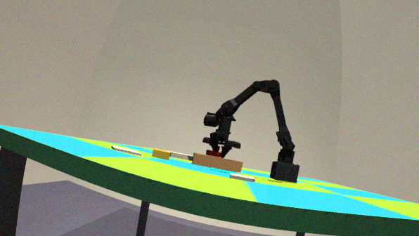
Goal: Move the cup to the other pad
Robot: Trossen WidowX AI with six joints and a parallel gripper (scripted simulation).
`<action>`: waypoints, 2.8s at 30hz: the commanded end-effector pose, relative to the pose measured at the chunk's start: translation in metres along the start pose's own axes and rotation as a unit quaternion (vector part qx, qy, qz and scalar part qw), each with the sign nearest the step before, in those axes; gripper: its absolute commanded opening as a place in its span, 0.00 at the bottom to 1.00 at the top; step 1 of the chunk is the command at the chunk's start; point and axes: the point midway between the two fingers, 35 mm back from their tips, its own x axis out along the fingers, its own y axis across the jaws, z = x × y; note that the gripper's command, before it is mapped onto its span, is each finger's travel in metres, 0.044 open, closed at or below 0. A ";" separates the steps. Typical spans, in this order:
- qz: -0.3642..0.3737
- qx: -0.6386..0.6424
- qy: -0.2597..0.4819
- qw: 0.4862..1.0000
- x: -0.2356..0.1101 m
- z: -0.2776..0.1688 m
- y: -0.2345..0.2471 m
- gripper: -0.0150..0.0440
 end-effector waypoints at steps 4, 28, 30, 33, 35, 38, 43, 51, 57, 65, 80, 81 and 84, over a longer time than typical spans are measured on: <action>0.000 0.000 0.000 1.000 0.000 0.000 0.000 0.41; -0.001 -0.001 0.000 1.000 -0.024 0.001 -0.002 0.25; -0.001 -0.001 0.000 1.000 -0.033 0.001 -0.002 0.25; -0.001 -0.001 0.000 1.000 -0.047 0.001 -0.002 0.25; -0.001 -0.002 0.000 1.000 -0.055 0.001 -0.001 0.25; -0.002 -0.002 0.000 1.000 -0.067 0.001 -0.001 0.25; -0.002 -0.002 0.000 1.000 -0.077 0.001 0.000 0.25; -0.001 -0.004 0.000 1.000 -0.074 0.001 0.000 0.25; -0.001 -0.004 0.000 1.000 -0.074 0.001 0.000 0.25; -0.001 -0.004 0.000 1.000 -0.074 0.002 0.002 0.25; -0.001 -0.003 -0.001 1.000 -0.074 0.026 0.028 0.25; -0.001 -0.003 -0.001 1.000 -0.074 0.028 0.030 0.25; 0.000 -0.003 -0.001 1.000 -0.074 0.032 0.035 0.25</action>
